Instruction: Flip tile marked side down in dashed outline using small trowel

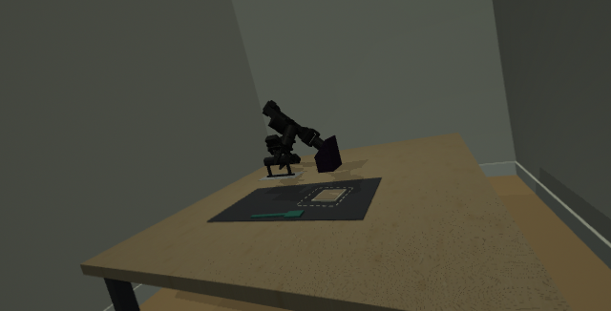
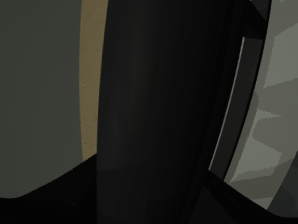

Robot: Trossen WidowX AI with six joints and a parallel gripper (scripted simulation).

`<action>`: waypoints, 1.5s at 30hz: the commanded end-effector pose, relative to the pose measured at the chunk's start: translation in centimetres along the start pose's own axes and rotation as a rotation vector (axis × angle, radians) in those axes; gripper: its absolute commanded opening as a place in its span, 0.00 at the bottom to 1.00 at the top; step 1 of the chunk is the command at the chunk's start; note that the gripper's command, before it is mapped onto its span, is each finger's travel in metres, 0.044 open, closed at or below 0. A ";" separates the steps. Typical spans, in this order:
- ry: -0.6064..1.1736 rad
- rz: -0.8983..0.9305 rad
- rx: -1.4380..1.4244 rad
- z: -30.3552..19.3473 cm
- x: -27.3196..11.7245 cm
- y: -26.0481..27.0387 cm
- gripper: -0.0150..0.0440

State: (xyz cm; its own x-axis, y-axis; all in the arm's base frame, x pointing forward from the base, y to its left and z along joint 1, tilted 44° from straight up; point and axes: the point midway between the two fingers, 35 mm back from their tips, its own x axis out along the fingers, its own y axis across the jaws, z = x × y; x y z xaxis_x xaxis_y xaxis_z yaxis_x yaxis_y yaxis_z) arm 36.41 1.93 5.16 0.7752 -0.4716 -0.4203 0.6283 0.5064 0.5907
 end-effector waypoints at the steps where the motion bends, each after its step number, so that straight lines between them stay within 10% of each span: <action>1: 0.007 0.007 -0.003 -0.1 -0.1 0.2 0.25; 22: -0.016 0.003 0.012 0.3 0.2 0.2 0.25; 45: -0.585 0.057 0.468 12.5 5.9 4.3 0.25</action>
State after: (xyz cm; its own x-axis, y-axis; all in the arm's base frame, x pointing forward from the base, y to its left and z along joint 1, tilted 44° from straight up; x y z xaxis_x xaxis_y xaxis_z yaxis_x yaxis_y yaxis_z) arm 42.56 -6.62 12.87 0.6066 -0.7928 -0.0595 0.4337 0.2673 0.8605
